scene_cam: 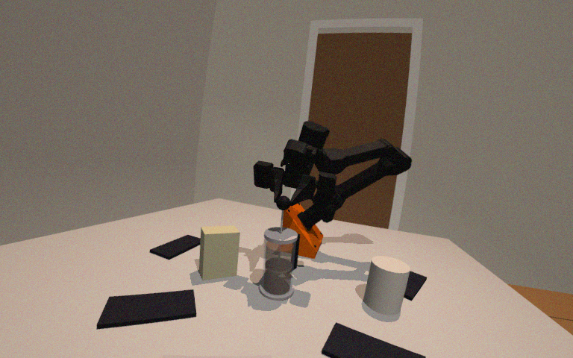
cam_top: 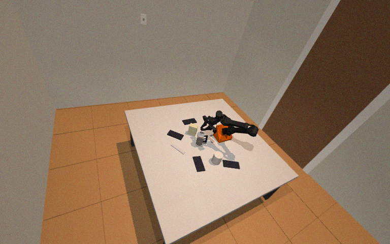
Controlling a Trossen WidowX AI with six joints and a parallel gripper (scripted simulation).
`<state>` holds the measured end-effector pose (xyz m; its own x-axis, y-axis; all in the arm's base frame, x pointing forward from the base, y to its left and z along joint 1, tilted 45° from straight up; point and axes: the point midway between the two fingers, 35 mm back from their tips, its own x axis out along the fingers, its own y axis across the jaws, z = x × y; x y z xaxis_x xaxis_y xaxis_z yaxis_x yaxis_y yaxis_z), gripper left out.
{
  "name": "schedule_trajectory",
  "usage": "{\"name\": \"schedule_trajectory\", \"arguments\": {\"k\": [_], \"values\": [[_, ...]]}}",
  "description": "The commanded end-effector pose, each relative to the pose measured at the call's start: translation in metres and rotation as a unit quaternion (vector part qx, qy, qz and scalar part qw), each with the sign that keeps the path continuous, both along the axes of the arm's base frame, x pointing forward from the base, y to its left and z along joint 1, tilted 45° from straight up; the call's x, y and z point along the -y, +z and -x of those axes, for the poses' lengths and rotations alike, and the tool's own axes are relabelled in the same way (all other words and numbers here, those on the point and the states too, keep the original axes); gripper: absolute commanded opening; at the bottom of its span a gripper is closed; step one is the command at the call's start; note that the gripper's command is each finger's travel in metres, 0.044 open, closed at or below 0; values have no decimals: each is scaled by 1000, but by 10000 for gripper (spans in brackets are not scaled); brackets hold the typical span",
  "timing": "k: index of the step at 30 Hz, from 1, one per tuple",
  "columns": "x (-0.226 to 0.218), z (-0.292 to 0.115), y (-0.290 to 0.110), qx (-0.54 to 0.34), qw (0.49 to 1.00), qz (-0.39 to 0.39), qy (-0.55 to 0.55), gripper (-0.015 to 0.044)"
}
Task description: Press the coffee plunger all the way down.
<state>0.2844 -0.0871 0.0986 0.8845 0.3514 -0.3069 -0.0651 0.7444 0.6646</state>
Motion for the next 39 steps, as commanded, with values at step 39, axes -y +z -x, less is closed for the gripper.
{"name": "schedule_trajectory", "arguments": {"k": [39], "values": [[-25, -11, -29, -21, 999, -23, 7, 115]]}}
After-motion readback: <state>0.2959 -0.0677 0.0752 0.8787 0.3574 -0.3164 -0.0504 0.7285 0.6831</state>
